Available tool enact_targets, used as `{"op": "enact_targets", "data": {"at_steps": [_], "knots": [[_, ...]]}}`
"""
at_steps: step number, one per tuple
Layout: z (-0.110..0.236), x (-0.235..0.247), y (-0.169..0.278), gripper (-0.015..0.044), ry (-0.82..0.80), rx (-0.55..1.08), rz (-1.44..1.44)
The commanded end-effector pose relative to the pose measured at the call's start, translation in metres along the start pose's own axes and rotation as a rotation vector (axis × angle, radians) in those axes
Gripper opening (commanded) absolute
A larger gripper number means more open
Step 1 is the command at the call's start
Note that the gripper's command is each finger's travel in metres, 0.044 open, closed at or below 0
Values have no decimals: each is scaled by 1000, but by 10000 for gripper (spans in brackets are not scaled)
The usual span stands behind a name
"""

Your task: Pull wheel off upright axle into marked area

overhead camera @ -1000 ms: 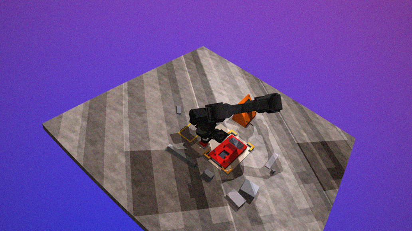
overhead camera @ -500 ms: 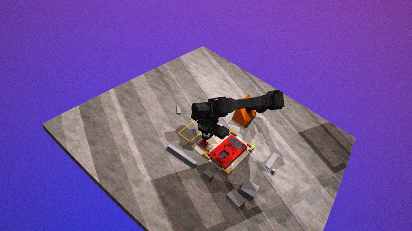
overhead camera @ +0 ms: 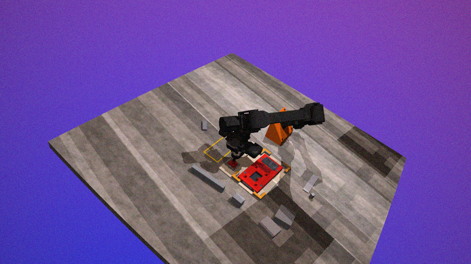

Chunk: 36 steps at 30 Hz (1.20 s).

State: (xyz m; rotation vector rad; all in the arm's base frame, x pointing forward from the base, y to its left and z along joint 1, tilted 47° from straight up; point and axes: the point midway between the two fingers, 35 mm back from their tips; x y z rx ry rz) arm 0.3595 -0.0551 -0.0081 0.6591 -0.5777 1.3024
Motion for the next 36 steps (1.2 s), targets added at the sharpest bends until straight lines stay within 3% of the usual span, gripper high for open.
{"op": "enact_targets", "data": {"at_steps": [1, 8, 12, 30, 36], "knots": [[8, 0, -2, 0, 8, -4, 7], [35, 1, 2, 0, 9, -4, 6], [27, -3, 3, 0, 2, -2, -1], [37, -98, 37, 0, 16, -4, 5], [36, -105, 41, 0, 15, -4, 5]]}}
Point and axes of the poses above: the point midway between the two fingers, 35 mm back from their tips, its own z axis back along the fingers, its own x axis across the jaws, y = z × x, and after that the axes turned 9 degrees about -z, right-handed
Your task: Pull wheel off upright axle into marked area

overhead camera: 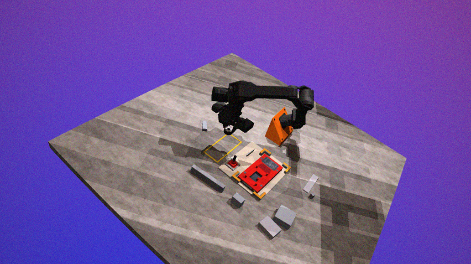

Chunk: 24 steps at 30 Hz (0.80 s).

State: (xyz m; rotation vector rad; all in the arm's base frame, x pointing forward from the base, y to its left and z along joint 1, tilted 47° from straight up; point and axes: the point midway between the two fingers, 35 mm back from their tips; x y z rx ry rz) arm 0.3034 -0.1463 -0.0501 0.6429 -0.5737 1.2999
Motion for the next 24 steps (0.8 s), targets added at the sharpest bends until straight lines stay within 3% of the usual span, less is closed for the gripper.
{"op": "enact_targets", "data": {"at_steps": [1, 13, 24], "knots": [[-3, -3, 3, 0, 3, 6, 7], [-32, -4, 2, 0, 3, 6, 8], [-98, -3, 3, 0, 0, 6, 8]]}}
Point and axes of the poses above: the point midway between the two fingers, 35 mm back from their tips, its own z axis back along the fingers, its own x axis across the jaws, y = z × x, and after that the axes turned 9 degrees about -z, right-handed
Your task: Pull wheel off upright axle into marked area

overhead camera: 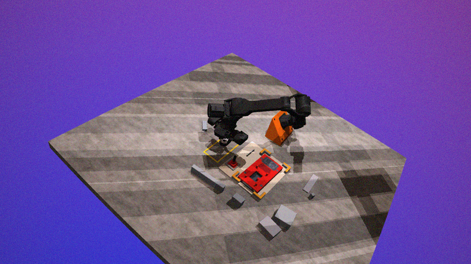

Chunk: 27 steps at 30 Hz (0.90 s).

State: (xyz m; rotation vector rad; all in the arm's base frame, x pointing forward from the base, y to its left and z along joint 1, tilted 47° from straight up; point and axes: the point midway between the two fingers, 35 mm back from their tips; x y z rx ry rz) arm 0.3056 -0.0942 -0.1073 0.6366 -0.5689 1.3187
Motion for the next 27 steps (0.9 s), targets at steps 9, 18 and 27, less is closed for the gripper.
{"op": "enact_targets", "data": {"at_steps": [9, 18, 27], "knots": [[-25, 2, 4, 79, -5, 9, -2], [-19, 2, 3, 300, -5, 8, -3], [36, 1, 4, 300, -8, 1, -8]]}}
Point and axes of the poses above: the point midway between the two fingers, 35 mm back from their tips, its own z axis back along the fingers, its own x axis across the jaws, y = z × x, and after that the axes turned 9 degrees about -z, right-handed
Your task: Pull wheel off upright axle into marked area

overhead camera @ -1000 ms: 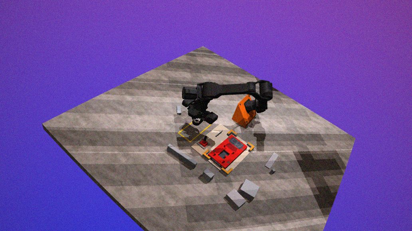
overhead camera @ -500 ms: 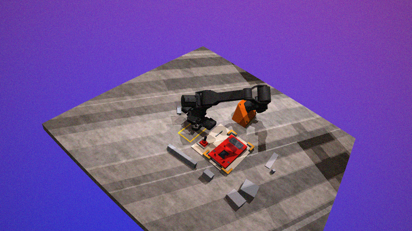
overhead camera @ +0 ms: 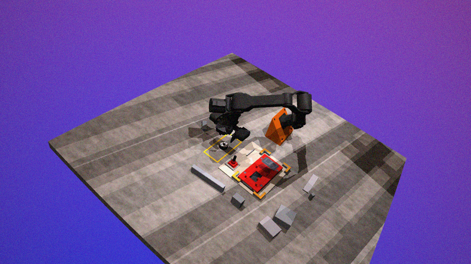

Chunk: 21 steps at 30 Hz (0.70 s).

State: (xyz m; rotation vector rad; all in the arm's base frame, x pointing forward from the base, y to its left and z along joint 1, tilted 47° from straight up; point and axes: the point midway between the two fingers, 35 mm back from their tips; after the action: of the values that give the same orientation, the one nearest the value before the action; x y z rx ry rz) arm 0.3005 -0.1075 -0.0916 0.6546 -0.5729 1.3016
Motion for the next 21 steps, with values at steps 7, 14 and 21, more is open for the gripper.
{"op": "enact_targets", "data": {"at_steps": [7, 14, 21], "knots": [[37, 9, 42, 440, 9, -4, 1], [60, 21, 87, 440, 9, 1, 3], [60, 21, 87, 440, 9, 1, 3]]}}
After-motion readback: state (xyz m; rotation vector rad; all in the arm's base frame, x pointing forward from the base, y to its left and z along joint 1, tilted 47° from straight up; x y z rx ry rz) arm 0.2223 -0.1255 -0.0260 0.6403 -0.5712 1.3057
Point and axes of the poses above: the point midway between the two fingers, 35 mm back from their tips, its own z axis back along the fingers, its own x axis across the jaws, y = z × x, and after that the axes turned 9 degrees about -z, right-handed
